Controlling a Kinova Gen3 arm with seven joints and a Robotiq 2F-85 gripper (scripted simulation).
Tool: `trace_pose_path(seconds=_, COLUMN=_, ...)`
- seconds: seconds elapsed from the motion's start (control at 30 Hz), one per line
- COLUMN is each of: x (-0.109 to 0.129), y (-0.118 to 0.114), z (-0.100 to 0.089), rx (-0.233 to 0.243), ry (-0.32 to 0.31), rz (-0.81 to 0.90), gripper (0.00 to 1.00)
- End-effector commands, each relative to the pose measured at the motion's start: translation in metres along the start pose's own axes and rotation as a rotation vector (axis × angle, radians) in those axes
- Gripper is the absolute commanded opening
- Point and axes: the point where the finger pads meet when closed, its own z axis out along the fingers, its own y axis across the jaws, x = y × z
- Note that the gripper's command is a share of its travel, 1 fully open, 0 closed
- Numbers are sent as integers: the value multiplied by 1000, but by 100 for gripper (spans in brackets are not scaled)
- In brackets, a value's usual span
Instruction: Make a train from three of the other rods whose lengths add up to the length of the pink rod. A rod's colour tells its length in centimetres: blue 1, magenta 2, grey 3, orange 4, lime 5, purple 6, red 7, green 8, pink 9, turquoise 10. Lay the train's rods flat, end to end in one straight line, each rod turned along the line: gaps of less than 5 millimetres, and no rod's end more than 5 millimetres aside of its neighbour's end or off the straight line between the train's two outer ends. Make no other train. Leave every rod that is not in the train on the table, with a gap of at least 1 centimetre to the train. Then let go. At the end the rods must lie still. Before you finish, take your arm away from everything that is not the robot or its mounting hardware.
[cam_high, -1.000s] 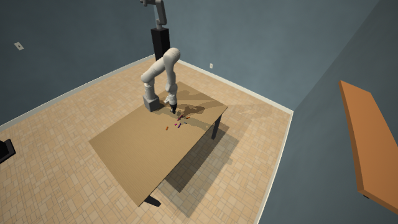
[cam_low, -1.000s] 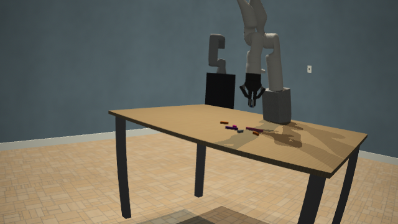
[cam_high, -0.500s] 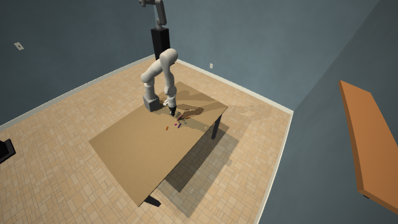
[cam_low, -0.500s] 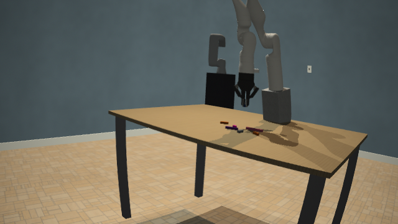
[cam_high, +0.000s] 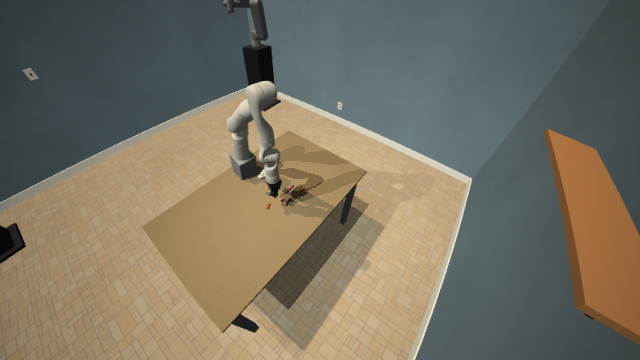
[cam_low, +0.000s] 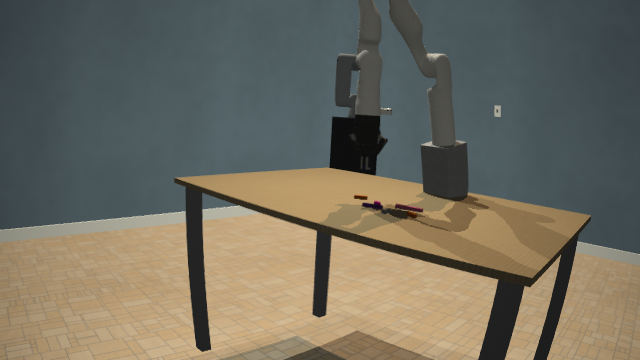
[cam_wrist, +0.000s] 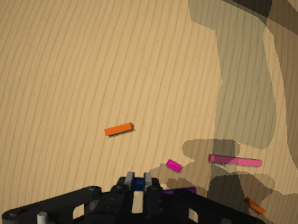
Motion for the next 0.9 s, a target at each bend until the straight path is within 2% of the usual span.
trace_pose_path(seconds=0.0, x=-10, y=-26, z=0, rx=7, ry=-12, rz=54, gripper=5)
trace_pose_path(seconds=0.13, x=-19, y=-54, z=-2, rx=8, ry=-10, rz=102, gripper=5)
trace_pose_path(seconds=0.2, x=-19, y=-54, z=-2, rx=8, ry=-10, rz=102, gripper=5)
trace_pose_path(seconds=0.4, x=-37, y=-101, z=-3, rx=8, ry=-11, rz=192, gripper=5)
trace_pose_path(seconds=0.53, x=-45, y=-123, z=-3, rx=7, ry=-12, rz=233, gripper=5)
trace_pose_path(seconds=0.67, x=-49, y=-135, z=-4, rx=7, ry=-11, rz=253, gripper=5)
trace_pose_path(seconds=0.87, x=-49, y=-137, z=-4, rx=8, ry=-10, rz=257, gripper=5)
